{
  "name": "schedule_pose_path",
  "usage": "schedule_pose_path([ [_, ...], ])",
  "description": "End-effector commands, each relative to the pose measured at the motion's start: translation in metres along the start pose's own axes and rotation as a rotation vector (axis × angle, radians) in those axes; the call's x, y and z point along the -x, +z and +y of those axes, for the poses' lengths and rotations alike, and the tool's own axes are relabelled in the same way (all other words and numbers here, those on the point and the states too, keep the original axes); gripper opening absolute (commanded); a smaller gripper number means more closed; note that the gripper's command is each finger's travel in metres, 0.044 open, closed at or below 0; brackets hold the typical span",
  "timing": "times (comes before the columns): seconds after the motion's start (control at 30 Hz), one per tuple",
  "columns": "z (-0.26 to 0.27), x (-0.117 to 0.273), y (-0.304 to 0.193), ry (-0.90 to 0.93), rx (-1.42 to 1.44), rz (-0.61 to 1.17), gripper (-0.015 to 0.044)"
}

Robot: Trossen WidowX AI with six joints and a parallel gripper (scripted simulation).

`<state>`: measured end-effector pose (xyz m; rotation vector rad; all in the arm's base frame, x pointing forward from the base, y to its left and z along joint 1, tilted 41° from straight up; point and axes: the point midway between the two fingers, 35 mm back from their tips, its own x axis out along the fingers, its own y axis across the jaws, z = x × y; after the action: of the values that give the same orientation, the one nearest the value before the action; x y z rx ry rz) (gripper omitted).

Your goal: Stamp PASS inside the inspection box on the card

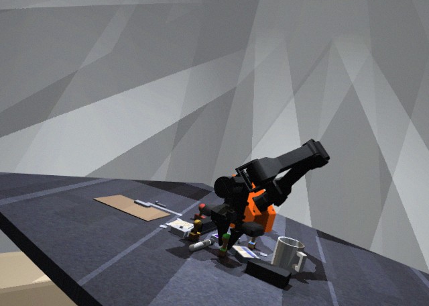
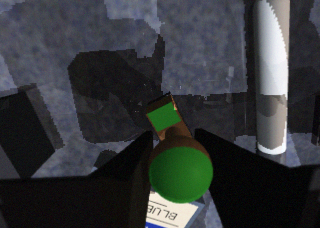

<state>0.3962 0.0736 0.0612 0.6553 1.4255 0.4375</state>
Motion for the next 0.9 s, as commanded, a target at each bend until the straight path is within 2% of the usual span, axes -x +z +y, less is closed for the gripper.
schedule_pose_path([
  [0.0,0.0,0.003,0.001,0.0,0.002,-0.001,0.0],
  [0.87,0.0,0.015,0.002,0.001,0.002,0.0,0.0],
])
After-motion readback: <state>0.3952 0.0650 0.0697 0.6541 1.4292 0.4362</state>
